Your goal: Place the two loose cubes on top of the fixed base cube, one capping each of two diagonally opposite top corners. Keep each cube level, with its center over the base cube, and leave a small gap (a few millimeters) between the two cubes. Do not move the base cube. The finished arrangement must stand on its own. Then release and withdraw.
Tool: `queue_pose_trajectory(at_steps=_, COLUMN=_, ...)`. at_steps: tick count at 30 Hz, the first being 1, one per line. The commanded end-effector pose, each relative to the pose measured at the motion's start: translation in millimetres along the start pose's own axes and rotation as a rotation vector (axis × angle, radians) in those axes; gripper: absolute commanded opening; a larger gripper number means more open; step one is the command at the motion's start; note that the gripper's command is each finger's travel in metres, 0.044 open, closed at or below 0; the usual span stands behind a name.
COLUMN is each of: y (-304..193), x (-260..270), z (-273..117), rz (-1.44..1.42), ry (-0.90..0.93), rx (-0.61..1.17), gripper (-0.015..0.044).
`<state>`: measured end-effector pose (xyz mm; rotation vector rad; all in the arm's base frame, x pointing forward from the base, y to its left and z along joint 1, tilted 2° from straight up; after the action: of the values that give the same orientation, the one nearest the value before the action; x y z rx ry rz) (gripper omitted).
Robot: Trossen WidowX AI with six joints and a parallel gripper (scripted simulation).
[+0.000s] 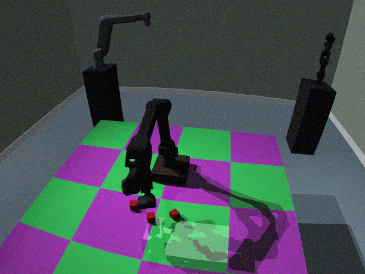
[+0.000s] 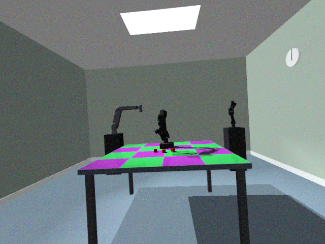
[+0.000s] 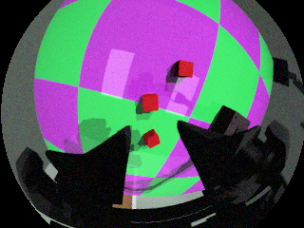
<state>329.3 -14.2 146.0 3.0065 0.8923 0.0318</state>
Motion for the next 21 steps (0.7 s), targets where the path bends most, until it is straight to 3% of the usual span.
queue_pose_trajectory(at_steps=1, y=-1, x=1, z=1, rz=0.020, ry=-0.020, rx=-0.003, gripper=0.0265)
queue_pose_trajectory(at_steps=10, y=-1, x=-1, z=62, rz=0.020, ry=-0.020, rx=-0.003, gripper=0.0265)
queue_pose_trajectory(at_steps=21, y=-1, x=-1, z=78, rz=0.020, ry=-0.020, rx=-0.003, gripper=0.0265)
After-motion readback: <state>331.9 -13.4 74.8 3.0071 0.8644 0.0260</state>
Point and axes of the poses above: the point midway between the two fingers, 35 mm back from their tips, its own z axis out along the fingers, its own x axis across the jaws, y = z × x, the point moved 4 cm from there along -z, back along the fingers, and after that the axes turned 12 degrees about -z, right-handed, at the moved point
